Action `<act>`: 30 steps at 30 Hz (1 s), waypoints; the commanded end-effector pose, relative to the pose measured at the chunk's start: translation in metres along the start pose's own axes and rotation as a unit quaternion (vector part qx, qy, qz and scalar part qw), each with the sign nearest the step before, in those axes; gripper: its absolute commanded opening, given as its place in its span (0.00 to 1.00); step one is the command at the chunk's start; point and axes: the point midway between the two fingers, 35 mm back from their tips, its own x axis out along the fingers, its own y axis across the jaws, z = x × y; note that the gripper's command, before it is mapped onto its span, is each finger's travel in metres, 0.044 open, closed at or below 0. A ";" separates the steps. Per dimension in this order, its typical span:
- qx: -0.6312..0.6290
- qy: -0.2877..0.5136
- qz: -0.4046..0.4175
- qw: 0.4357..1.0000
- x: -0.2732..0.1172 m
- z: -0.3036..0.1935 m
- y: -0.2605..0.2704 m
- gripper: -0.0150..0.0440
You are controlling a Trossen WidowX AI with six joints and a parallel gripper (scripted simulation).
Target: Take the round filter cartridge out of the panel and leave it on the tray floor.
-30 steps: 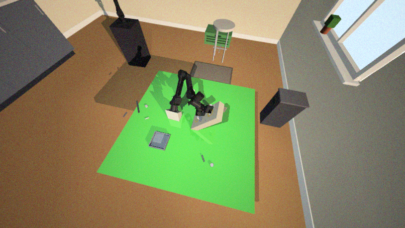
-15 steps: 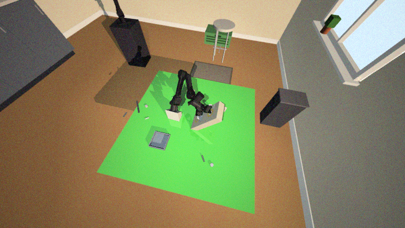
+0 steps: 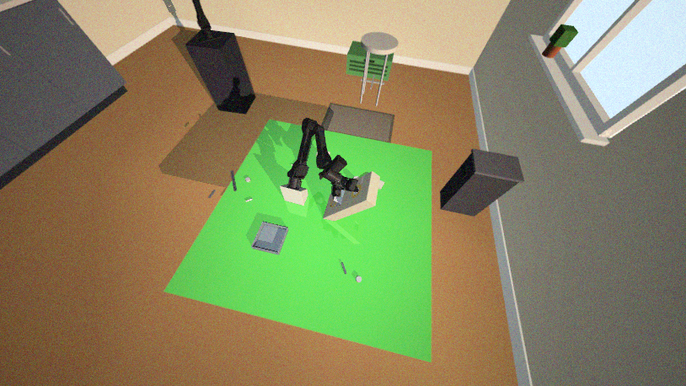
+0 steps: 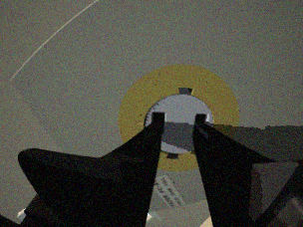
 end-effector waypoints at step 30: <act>0.004 -0.003 0.000 1.000 0.013 0.003 0.000 0.44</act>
